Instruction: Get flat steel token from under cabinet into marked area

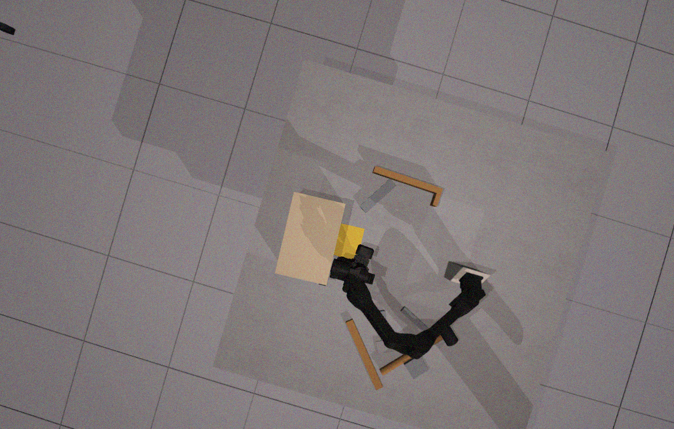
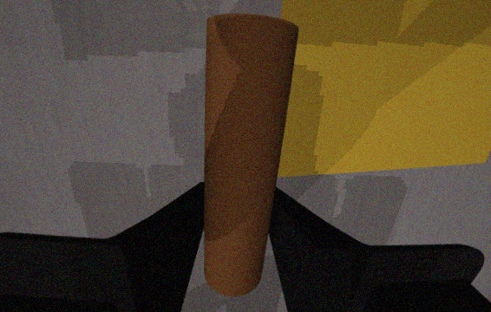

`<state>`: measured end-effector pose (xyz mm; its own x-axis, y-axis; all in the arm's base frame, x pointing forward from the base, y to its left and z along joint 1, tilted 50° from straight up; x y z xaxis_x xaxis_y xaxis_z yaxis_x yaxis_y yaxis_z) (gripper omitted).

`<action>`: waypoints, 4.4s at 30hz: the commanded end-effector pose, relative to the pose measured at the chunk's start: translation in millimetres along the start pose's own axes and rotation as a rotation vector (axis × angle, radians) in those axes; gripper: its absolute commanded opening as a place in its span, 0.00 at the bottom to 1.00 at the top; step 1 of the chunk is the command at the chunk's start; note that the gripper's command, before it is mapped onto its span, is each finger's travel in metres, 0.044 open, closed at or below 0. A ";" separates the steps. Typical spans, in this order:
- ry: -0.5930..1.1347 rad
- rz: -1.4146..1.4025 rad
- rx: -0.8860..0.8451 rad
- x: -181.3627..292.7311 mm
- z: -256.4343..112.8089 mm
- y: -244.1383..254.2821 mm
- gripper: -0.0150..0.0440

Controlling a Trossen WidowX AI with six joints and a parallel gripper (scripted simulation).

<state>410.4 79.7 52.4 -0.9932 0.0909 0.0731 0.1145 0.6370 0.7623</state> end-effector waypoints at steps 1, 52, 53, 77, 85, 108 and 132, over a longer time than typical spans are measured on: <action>0.001 0.008 0.008 0.0 0.9 -9.5 0.25; 0.001 0.008 0.009 0.1 0.9 -28.2 0.25; 0.001 0.008 0.009 0.6 0.9 -28.1 0.25; 0.001 0.009 0.009 21.3 1.0 -27.0 0.25; 0.002 0.009 0.009 28.6 1.0 -27.3 0.25; 0.002 0.010 0.009 50.1 1.1 -28.3 0.25; 0.003 0.011 0.009 73.8 1.2 -29.2 0.25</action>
<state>340.9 67.5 35.0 -0.9927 0.0951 0.0737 0.1178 0.6422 0.7575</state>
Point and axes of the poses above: the point midway between the two fingers, 35 mm back from their tips, its own z axis out along the fingers, its own y axis across the jaws, x = y × z, the point moved 4 cm from there along -z, back along the fingers, and after that the axes turned 3 degrees about z, right-handed, at the moved point
